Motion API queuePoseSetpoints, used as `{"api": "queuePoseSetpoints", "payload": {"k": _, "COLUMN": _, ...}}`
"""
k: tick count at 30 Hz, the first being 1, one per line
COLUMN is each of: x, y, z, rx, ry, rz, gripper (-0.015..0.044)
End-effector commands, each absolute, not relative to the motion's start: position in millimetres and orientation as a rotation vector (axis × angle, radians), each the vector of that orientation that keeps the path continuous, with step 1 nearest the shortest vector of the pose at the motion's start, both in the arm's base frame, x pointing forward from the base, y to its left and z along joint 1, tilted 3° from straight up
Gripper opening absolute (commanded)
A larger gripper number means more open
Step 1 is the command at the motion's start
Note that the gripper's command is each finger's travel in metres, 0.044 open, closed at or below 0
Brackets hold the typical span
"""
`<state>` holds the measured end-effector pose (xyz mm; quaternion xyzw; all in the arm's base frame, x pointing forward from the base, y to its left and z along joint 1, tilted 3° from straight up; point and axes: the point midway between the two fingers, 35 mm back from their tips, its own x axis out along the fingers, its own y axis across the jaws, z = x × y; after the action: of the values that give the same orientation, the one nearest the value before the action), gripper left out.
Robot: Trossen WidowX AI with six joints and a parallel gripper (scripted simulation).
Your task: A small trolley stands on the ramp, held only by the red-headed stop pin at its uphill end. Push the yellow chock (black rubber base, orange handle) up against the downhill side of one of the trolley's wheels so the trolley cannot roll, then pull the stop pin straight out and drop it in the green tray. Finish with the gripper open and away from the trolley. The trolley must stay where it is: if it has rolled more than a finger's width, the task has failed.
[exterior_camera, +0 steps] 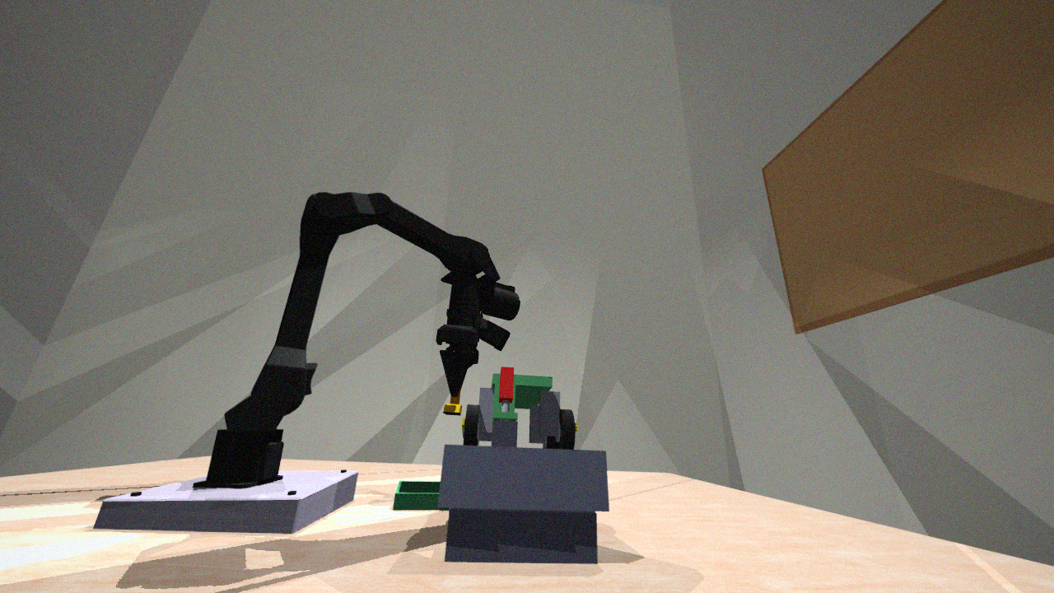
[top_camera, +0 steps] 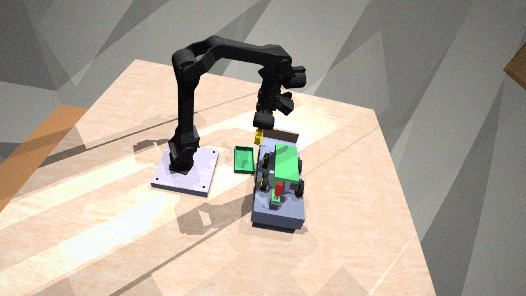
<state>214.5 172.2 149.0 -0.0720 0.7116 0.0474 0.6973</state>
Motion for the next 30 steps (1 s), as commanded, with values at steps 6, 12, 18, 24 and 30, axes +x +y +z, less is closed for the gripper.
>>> {"api": "queuePoseSetpoints", "payload": {"k": 6, "x": 218.0, "y": 190.9, "z": 151.9, "rx": -0.216, "ry": 1.570, "rz": 0.043, "gripper": 0.0000}}
{"api": "queuePoseSetpoints", "payload": {"k": 12, "x": 218.5, "y": 192.2, "z": 151.7, "rx": -0.237, "ry": 1.566, "rz": 0.023, "gripper": 0.0000}}
{"api": "queuePoseSetpoints", "payload": {"k": 18, "x": 232.6, "y": 195.5, "z": 146.6, "rx": -0.237, "ry": 1.565, "rz": 0.023, "gripper": 0.0000}}
{"api": "queuePoseSetpoints", "payload": {"k": 24, "x": 243.1, "y": 198.3, "z": 145.0, "rx": -0.237, "ry": 1.563, "rz": 0.023, "gripper": 0.0000}}
{"api": "queuePoseSetpoints", "payload": {"k": 30, "x": 246.4, "y": 199.2, "z": 143.5, "rx": -0.237, "ry": 1.563, "rz": 0.023, "gripper": 0.0000}}
